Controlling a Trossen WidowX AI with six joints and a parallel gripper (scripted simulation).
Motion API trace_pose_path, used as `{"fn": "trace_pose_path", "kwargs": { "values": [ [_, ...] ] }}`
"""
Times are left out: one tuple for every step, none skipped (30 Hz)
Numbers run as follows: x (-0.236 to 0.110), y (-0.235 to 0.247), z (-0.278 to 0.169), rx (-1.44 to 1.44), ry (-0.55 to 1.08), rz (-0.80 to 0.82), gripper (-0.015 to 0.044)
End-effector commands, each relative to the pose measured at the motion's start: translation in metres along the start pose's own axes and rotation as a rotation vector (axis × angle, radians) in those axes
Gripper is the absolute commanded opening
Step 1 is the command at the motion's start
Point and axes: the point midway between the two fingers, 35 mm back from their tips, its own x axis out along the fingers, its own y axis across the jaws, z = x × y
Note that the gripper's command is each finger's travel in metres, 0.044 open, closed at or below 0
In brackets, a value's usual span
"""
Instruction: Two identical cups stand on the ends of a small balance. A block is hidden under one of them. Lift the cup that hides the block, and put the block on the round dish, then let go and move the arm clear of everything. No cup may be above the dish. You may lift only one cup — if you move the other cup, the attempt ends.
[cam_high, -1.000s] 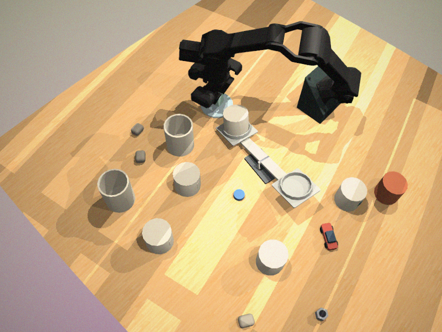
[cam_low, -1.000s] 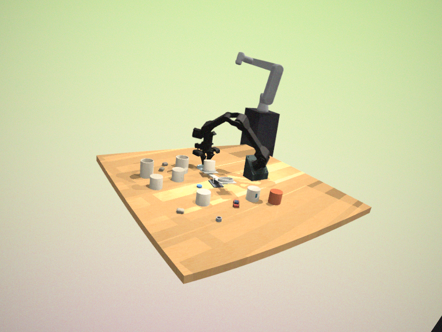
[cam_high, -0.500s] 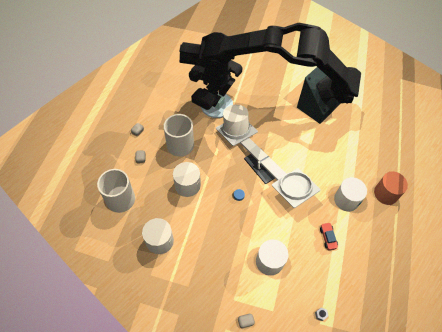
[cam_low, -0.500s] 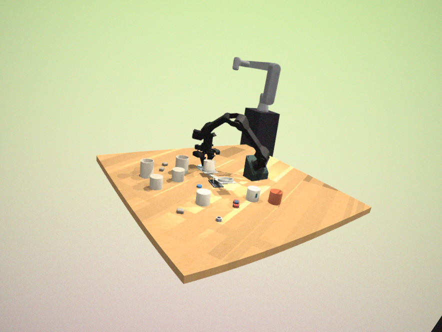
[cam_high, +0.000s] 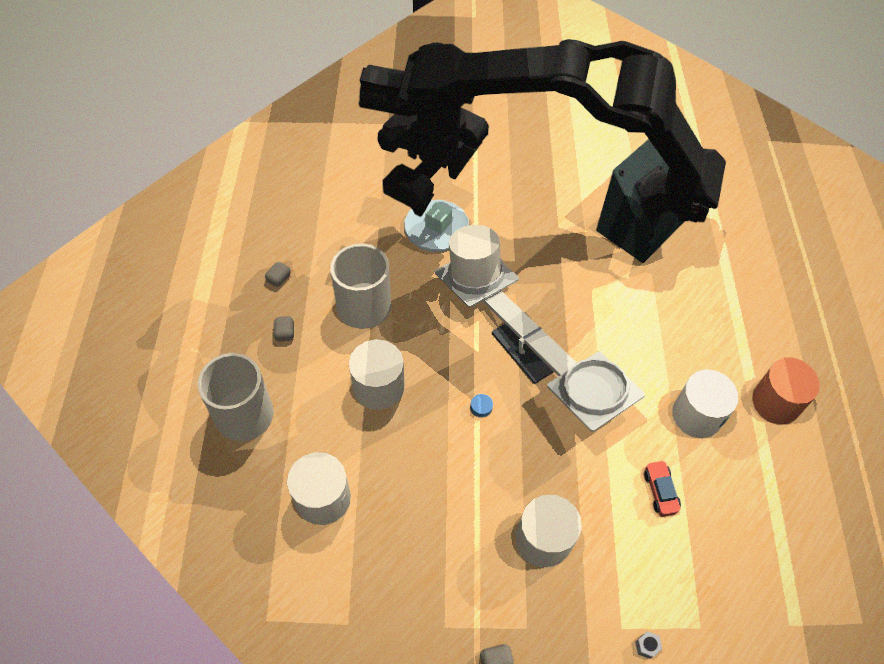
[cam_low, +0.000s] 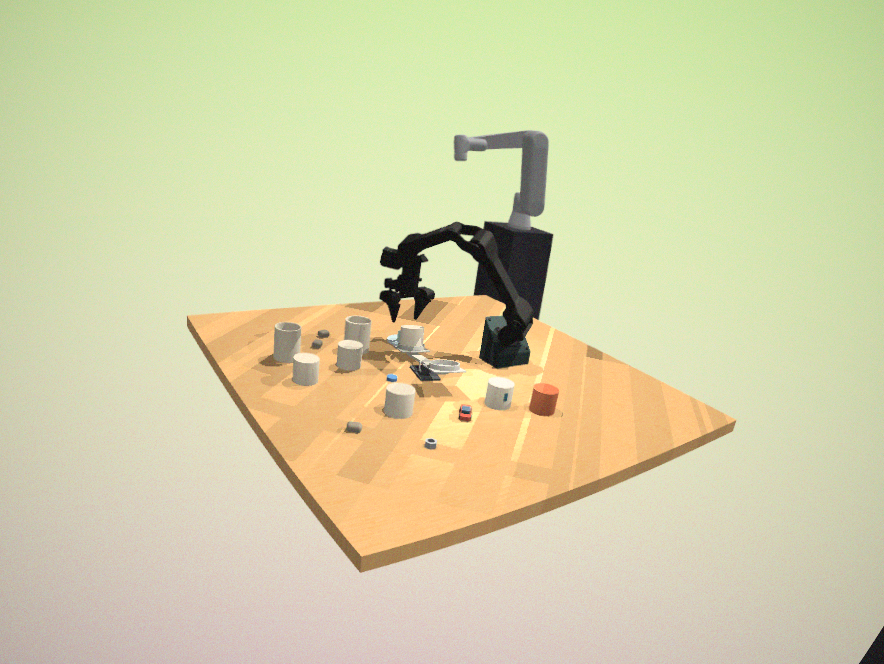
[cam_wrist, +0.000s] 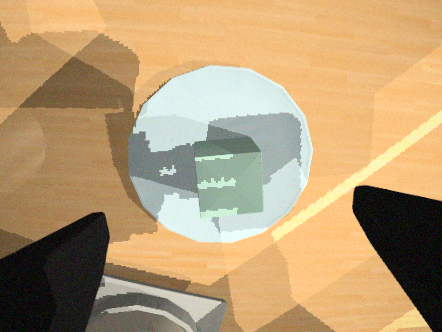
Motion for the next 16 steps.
{"fn": "trace_pose_path", "kwargs": {
  "values": [
    [-0.008,0.0,-0.001,-0.005,0.002,-0.008,0.044],
    [-0.016,0.0,-0.001,-0.004,0.002,-0.006,0.044],
    [-0.028,-0.001,-0.001,-0.002,0.001,-0.005,0.044],
    [-0.041,-0.002,-0.002,-0.001,0.0,-0.003,0.044],
    [-0.048,-0.002,-0.002,0.0,0.0,-0.001,0.044],
    [-0.051,-0.002,-0.002,0.001,0.0,-0.001,0.044],
    [-0.051,-0.002,-0.002,0.001,0.0,-0.001,0.044],
    [-0.051,-0.002,-0.002,0.001,0.0,-0.001,0.044],
    [-0.051,-0.002,-0.002,0.001,0.0,-0.001,0.044],
    [-0.051,-0.002,-0.002,0.001,0.0,-0.001,0.044],
    [-0.051,-0.002,-0.002,0.001,0.0,-0.001,0.044],
    [-0.051,-0.002,-0.002,0.001,0.0,-0.001,0.044],
    [-0.051,-0.002,-0.002,0.001,0.0,-0.001,0.044],
    [-0.051,-0.002,-0.002,0.001,0.0,-0.001,0.044],
    [-0.051,-0.002,-0.002,0.001,0.0,-0.001,0.044],
    [-0.051,-0.002,-0.002,0.001,0.0,-0.001,0.044]
  ]
}}
